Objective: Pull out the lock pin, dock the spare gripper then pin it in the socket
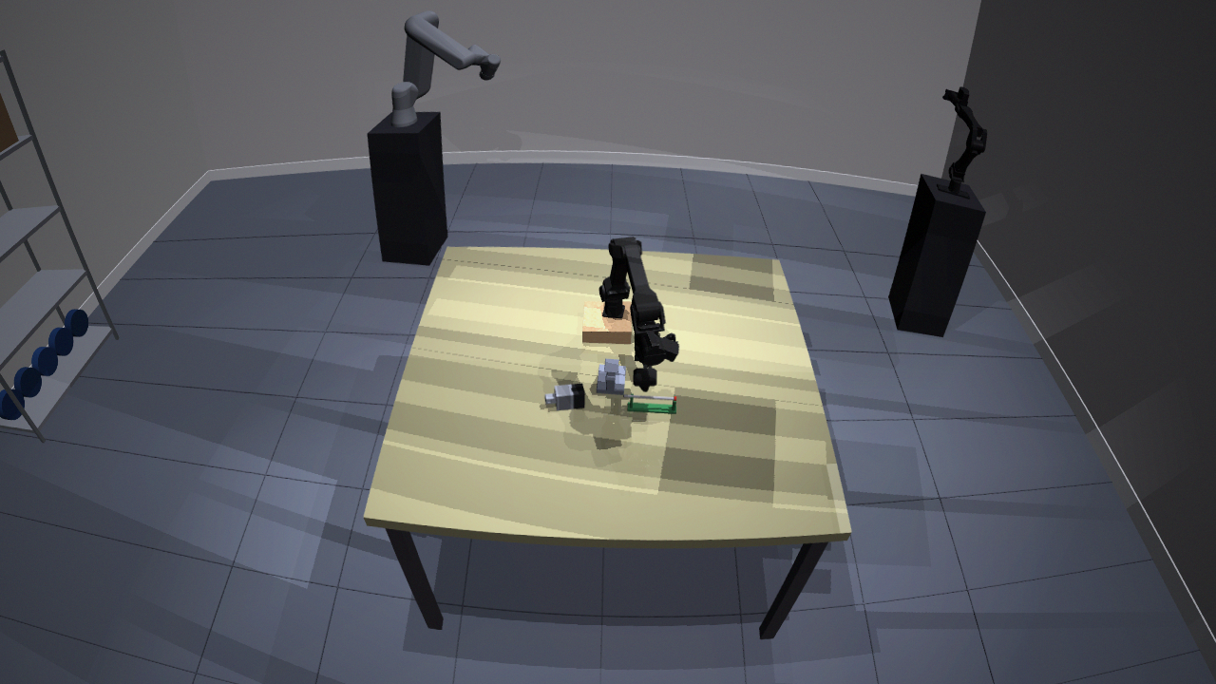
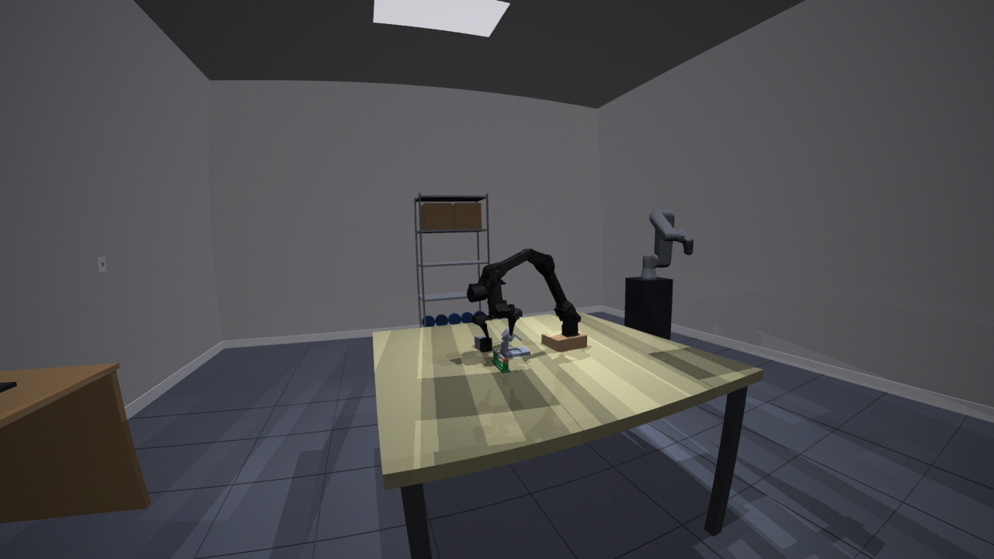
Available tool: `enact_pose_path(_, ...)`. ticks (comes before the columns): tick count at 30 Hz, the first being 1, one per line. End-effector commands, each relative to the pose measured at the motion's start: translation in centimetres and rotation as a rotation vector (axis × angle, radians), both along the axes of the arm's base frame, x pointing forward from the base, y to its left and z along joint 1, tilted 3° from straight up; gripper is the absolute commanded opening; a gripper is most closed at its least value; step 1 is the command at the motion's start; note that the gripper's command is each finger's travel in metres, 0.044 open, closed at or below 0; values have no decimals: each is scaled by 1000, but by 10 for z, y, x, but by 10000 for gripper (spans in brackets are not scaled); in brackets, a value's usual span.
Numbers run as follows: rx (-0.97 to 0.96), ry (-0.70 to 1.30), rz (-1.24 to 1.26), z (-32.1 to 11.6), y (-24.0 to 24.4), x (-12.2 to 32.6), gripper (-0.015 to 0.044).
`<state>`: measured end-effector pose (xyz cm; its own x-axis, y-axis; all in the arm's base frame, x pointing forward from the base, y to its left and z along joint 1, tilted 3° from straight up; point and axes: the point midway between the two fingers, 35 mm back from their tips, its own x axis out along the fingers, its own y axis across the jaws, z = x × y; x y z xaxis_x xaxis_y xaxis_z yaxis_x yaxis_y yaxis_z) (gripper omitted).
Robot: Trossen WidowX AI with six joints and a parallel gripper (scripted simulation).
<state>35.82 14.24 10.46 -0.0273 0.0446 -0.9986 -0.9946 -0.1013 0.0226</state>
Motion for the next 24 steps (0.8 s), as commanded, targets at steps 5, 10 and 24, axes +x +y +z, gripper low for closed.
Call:
enact_pose_path(5,0,0,0,10,1,0,440)
enact_pose_path(10,1,-1,0,36,2,0,440)
enact_pose_path(24,-144,-155,-673,42,-46,17,440)
